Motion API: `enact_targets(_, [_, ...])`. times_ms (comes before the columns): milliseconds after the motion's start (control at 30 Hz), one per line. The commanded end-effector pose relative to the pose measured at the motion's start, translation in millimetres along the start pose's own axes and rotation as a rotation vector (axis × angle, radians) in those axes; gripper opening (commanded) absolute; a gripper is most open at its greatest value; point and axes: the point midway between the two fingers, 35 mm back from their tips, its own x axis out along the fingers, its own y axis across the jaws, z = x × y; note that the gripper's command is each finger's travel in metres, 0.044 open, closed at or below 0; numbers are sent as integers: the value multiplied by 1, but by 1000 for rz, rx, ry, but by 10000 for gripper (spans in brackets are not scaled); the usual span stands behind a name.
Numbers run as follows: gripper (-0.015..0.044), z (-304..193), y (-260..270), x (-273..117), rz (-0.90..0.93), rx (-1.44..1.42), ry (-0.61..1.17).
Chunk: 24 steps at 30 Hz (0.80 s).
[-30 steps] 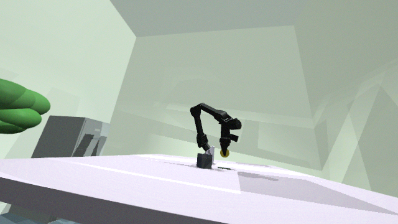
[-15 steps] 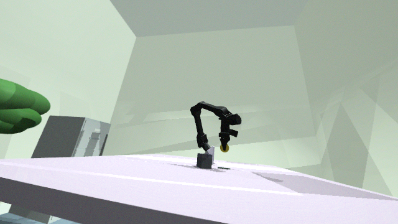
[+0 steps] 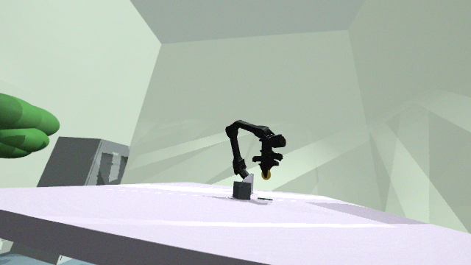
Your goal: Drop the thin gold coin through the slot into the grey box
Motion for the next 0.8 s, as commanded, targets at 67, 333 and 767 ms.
enact_targets(67, [0, 0, 2, 0, 4, 224, 3])
enact_targets(333, [0, 0, 3, 0, 3, 492, 3])
enact_targets(767, [0, -3, -4, -1, 5, 550, 2])
